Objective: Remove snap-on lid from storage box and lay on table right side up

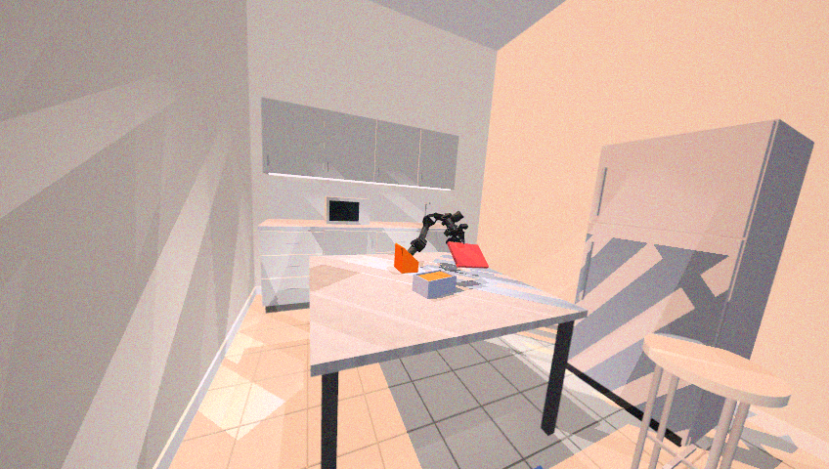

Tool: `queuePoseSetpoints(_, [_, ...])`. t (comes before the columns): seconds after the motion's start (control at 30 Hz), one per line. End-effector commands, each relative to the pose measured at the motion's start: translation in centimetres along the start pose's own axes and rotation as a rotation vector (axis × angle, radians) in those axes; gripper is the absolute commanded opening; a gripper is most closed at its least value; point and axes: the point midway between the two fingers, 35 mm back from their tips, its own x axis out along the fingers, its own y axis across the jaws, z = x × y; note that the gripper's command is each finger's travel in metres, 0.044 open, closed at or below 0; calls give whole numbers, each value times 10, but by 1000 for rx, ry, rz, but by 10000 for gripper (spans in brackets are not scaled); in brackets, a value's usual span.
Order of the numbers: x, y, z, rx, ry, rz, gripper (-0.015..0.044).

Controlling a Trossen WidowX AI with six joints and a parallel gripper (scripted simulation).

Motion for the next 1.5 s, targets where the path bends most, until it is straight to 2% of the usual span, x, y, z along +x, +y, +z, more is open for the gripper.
queuePoseSetpoints(0.0, [-3,3,-10,-5,-2,15,0])
queuePoseSetpoints(0.83, [-7,1,-59,-4,1,18,0])
queuePoseSetpoints(1.47, [3,-13,-55,-3,2,19,0])
